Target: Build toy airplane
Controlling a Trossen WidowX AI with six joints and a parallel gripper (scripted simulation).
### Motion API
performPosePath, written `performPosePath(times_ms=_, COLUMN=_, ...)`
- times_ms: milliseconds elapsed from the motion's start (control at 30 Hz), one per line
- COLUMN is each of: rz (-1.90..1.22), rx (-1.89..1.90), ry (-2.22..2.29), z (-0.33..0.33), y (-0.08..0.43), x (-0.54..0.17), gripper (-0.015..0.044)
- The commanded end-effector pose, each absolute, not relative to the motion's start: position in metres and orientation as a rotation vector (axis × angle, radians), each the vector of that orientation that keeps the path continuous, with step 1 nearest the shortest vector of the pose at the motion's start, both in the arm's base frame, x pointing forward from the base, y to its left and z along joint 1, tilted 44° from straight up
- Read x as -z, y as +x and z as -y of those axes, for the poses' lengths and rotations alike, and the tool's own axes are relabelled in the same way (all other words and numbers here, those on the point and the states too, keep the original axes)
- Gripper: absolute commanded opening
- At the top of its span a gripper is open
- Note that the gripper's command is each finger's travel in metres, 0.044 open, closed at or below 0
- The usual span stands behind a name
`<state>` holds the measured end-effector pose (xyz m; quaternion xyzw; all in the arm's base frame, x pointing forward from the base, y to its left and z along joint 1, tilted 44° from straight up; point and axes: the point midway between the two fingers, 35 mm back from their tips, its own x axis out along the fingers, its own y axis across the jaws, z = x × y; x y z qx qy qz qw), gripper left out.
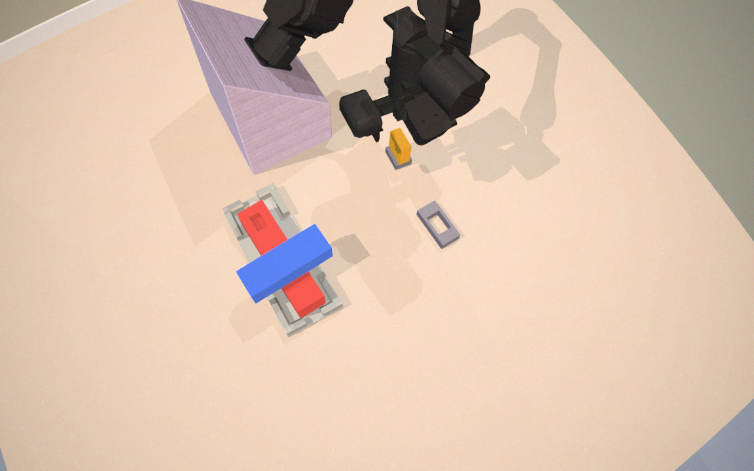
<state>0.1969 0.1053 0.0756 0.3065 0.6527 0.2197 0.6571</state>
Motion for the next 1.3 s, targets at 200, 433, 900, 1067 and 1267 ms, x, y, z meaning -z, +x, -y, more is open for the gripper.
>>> performPosePath(times_ms=200, rz=-1.486, rx=-0.5, ry=0.7, z=-0.118, y=0.195, x=-0.062, gripper=0.044)
performPosePath(times_ms=433, rz=-1.486, rx=-0.499, ry=0.699, z=-0.125, y=0.197, x=-0.054, gripper=0.044)
performPosePath(times_ms=900, rz=-1.486, rx=-0.5, ry=0.699, z=-0.141, y=0.198, x=-0.038, gripper=0.044)
performPosePath(times_ms=1067, rz=-1.486, rx=-0.501, ry=0.701, z=-0.147, y=0.197, x=-0.033, gripper=0.044)
performPosePath(times_ms=1267, rz=-1.485, rx=-0.503, ry=0.703, z=-0.153, y=0.197, x=-0.027, gripper=0.044)
